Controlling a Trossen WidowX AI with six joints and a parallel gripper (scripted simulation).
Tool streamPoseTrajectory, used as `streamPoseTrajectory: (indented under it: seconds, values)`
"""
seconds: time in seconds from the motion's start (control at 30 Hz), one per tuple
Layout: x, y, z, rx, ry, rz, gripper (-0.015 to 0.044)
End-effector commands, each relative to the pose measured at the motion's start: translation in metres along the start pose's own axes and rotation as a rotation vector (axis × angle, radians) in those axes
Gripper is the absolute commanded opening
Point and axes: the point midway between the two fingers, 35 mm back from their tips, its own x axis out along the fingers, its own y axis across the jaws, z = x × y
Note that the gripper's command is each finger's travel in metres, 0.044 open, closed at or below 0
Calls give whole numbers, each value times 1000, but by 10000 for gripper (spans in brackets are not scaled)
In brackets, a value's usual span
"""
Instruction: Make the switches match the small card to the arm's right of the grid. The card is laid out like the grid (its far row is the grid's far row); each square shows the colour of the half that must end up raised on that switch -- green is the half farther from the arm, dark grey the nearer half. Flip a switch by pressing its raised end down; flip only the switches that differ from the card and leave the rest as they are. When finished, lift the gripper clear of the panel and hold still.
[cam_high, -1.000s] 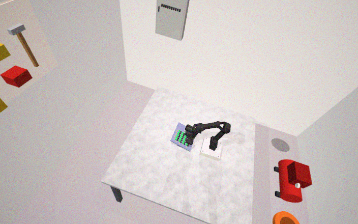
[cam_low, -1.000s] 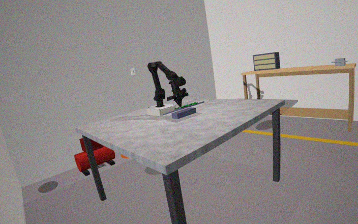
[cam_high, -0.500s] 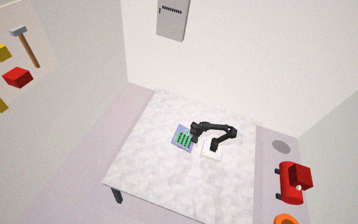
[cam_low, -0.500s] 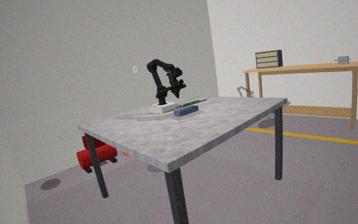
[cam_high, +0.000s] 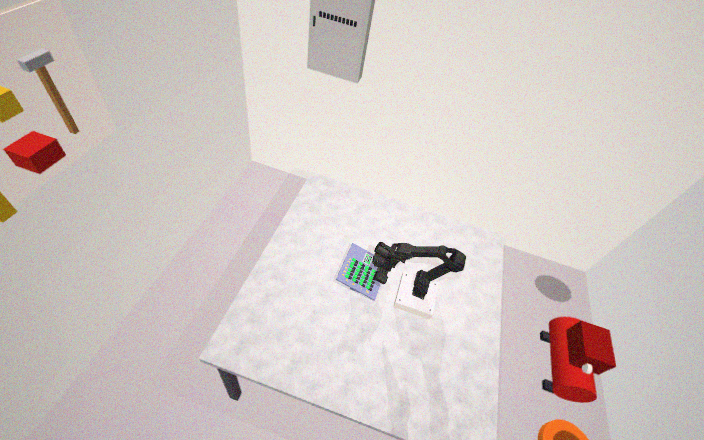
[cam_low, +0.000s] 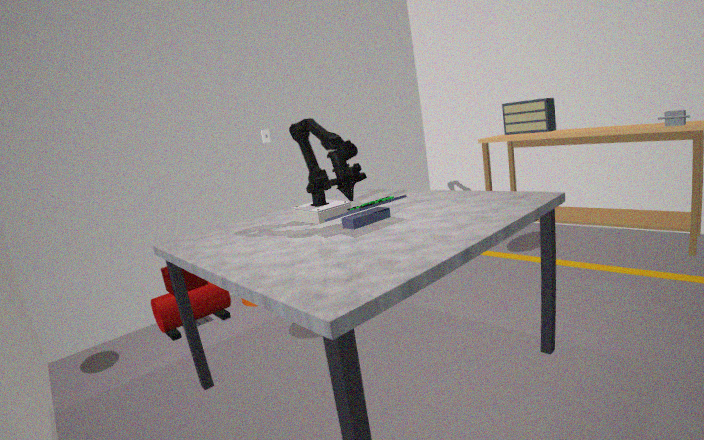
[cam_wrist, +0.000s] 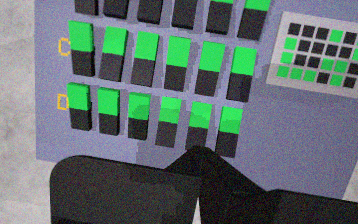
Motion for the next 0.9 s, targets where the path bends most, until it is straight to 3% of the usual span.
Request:
streamPoseTrajectory:
  seconds: [0.0, 0.87]
  values:
    - [11, 1, -3, -4, 15, 4, 0]
    - [25, 1, -4, -4, 15, 4, 0]
